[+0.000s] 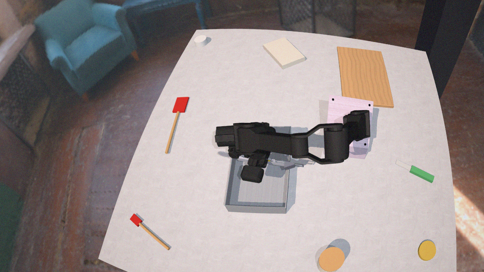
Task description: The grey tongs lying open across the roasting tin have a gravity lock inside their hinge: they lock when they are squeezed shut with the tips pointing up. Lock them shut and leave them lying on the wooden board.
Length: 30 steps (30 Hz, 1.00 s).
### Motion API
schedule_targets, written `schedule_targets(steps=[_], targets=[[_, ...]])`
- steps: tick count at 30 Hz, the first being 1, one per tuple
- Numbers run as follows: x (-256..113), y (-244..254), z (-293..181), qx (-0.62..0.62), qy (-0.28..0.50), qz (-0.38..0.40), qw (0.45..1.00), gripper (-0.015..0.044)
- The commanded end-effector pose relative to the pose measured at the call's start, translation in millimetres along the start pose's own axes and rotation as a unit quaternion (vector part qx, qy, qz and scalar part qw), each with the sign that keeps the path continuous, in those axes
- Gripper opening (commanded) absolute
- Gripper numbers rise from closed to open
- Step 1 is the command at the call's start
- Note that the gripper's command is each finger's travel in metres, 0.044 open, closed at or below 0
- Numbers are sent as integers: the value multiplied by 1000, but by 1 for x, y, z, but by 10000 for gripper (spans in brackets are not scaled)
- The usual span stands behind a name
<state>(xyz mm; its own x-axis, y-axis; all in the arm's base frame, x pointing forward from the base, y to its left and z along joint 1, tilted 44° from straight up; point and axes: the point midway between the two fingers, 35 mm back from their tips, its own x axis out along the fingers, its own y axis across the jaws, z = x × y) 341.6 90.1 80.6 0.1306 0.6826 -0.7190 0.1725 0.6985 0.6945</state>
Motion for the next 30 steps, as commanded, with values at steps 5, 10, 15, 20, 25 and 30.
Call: schedule_targets(steps=[5,10,15,20,25,30], targets=[[-106,1,0,0,-15,3,1000,-150],[-109,2,-1,0,-15,3,1000,-150],[-109,2,-1,0,-15,3,1000,-150],[-107,-12,6,14,-14,-2,1000,-150],[-110,-42,18,46,-17,-10,999,-150],[-114,-75,31,74,-22,-18,997,-150]])
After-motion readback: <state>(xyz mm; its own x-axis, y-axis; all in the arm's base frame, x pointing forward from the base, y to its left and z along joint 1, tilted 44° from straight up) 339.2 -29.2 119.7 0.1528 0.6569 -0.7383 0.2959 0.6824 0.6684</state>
